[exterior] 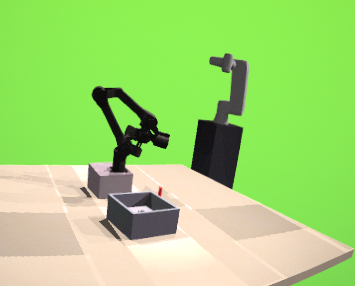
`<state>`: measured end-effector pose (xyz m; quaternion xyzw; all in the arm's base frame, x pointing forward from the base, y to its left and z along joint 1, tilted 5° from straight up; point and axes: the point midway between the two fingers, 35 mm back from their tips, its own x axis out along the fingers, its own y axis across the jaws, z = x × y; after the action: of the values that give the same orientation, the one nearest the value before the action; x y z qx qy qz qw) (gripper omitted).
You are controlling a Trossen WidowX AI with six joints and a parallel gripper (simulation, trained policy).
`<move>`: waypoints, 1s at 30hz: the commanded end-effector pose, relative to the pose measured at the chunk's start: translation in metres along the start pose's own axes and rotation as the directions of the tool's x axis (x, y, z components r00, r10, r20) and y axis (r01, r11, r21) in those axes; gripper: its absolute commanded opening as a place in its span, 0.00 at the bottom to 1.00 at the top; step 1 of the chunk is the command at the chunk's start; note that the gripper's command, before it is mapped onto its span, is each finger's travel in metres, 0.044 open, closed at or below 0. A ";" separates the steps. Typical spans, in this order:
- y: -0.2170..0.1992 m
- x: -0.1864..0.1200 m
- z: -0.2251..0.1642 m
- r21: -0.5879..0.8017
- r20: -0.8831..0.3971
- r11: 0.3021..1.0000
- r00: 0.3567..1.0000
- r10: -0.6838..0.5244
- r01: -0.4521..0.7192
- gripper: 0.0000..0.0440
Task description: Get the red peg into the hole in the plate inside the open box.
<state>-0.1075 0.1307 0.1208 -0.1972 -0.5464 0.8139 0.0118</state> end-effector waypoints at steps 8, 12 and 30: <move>-0.018 -0.028 -0.038 0.124 -0.222 0.987 0.966 0.132 -0.106 1.00; -0.032 -0.046 -0.054 0.185 -0.343 0.976 0.923 0.172 -0.113 1.00; -0.078 -0.123 -0.082 0.442 -0.728 0.878 0.645 0.233 0.182 1.00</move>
<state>0.0121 0.2054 0.1954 -0.5130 -0.2855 0.7690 0.2528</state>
